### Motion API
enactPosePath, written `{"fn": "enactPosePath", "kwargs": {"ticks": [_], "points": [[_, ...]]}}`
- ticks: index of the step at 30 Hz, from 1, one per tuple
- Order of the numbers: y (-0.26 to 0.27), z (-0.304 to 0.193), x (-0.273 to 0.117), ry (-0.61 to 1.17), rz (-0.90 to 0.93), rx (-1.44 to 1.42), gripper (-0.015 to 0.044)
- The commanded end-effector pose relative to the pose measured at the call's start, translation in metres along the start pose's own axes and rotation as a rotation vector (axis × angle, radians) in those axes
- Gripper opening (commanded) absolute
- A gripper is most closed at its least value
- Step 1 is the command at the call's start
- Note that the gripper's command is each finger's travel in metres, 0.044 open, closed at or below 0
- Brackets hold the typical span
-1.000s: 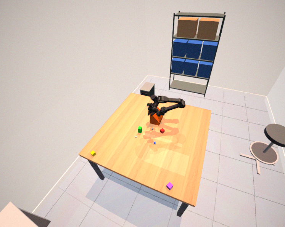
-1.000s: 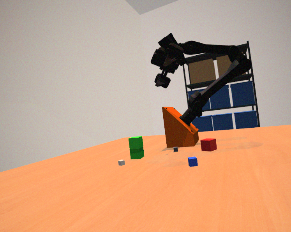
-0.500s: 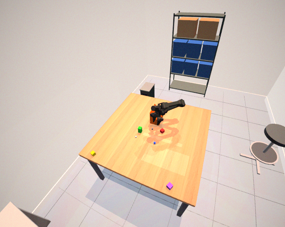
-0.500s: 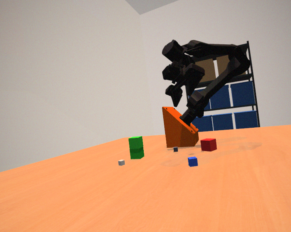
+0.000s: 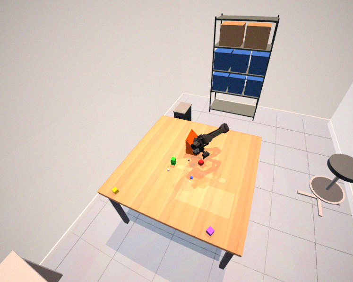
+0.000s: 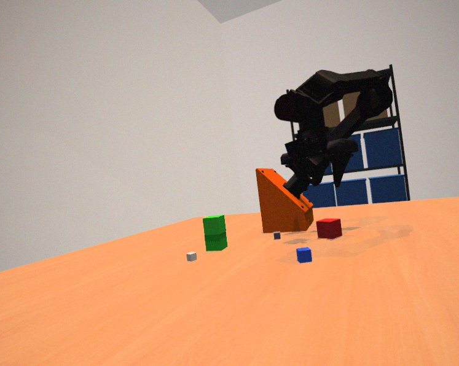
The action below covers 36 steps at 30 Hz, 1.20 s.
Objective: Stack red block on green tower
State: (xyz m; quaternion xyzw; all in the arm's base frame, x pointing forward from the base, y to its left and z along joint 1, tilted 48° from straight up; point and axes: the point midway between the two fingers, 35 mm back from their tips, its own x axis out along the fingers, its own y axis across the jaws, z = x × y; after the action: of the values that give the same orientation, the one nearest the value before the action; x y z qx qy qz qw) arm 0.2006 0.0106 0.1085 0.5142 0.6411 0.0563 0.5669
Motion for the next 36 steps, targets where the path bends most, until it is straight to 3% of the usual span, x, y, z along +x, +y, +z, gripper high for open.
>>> {"fn": "enactPosePath", "kwargs": {"ticks": [1, 8, 17, 36], "points": [[0.003, -0.008, 0.004, 0.045, -0.029, -0.033, 0.0440], [0.003, -0.009, 0.010, 0.043, -0.031, -0.033, 0.0440], [0.002, -0.013, 0.057, 0.044, -0.028, -0.034, 0.0440], [0.001, -0.014, 0.080, 0.043, -0.030, -0.035, 0.0440]]}}
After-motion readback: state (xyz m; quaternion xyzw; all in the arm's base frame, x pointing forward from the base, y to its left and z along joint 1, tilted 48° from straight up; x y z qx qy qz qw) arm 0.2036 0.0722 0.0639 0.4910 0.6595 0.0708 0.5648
